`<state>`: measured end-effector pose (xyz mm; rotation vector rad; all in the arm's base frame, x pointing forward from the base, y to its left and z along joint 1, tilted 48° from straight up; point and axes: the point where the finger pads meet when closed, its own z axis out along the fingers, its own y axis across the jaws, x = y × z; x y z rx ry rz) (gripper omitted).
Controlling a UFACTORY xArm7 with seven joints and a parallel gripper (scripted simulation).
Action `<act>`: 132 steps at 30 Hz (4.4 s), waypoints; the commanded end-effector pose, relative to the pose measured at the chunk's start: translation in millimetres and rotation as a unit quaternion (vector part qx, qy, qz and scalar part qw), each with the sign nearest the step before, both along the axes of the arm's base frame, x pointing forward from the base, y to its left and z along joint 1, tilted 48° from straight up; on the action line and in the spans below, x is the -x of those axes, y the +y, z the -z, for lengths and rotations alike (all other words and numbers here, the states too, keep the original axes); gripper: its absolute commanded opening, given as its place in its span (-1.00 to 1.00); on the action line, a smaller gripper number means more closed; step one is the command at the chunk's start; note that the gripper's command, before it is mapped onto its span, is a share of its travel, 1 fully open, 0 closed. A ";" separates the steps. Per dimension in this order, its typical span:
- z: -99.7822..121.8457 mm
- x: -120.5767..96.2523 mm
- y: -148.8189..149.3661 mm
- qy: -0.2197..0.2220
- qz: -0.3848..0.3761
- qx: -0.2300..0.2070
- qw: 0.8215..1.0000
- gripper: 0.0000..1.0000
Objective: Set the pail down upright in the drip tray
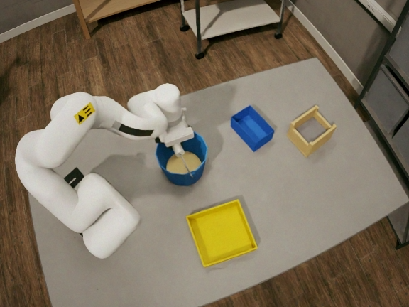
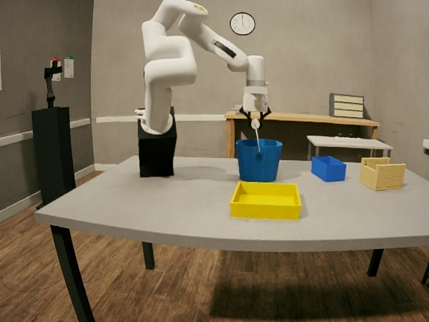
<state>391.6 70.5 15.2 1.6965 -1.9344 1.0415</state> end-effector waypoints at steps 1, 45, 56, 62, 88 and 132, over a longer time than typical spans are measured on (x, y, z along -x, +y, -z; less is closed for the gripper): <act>-2.7 -1.5 5.0 -0.002 -0.003 -0.002 1.000 -1.00; -40.6 10.1 46.2 -0.002 -0.003 -0.002 1.000 -1.00; -51.6 13.4 58.1 -0.002 -0.003 -0.002 1.000 -1.00; -54.6 14.3 61.3 -0.002 -0.003 -0.002 1.000 -1.00; -59.9 15.9 67.1 -0.002 -0.003 -0.002 1.000 -1.00; -59.9 15.9 67.1 -0.002 -0.003 -0.002 1.000 -1.00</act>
